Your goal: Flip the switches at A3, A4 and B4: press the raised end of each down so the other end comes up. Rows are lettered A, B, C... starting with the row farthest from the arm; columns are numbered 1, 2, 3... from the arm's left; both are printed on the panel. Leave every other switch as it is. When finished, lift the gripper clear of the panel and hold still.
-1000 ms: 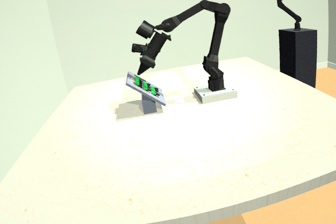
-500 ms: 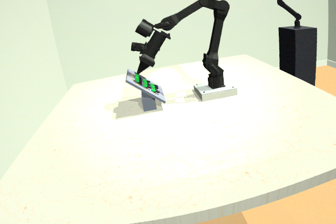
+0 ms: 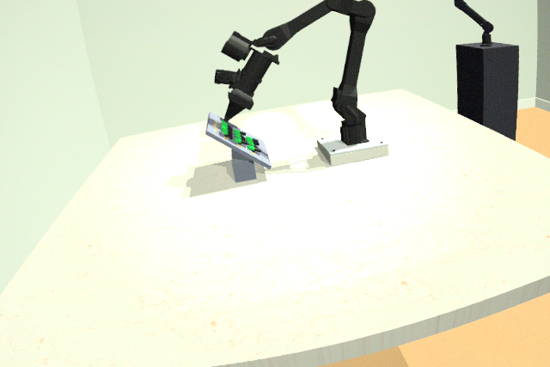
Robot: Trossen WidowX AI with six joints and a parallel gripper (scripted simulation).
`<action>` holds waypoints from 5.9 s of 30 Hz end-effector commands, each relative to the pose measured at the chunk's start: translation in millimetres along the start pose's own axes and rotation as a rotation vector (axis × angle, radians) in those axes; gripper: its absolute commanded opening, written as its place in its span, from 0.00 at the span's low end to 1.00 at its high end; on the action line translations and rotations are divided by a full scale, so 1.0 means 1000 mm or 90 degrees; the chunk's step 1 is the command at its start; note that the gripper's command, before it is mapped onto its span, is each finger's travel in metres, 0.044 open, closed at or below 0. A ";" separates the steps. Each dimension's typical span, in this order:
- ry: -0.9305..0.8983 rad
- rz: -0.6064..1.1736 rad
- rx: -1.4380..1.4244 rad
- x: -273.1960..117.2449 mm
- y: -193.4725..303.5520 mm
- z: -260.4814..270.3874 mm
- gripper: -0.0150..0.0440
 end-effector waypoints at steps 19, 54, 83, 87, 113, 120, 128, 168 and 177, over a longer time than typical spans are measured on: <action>-0.002 0.002 -0.003 0.002 0.001 0.000 0.25; -0.002 0.002 -0.003 0.007 0.001 0.000 0.25; -0.004 -0.011 -0.003 -0.058 0.033 -0.006 0.25; -0.004 -0.010 -0.003 -0.056 0.062 -0.011 0.25; -0.007 -0.027 -0.003 -0.012 0.063 -0.011 0.25; -0.007 -0.027 -0.003 -0.009 0.063 -0.011 0.25; -0.007 -0.028 -0.003 0.002 0.063 -0.011 0.25; -0.007 -0.028 -0.003 0.003 0.063 -0.011 0.25; -0.007 -0.028 -0.003 0.004 0.063 -0.011 0.25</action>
Point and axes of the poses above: the point midway between the two fingers, 35 mm back from their tips, its own x axis out along the fingers, its own z axis across the jaws, y = z × x, the point moved 4 cm from there along -x, back along the fingers, and after that the axes turned 10 degrees about x, right-handed, at the moved point
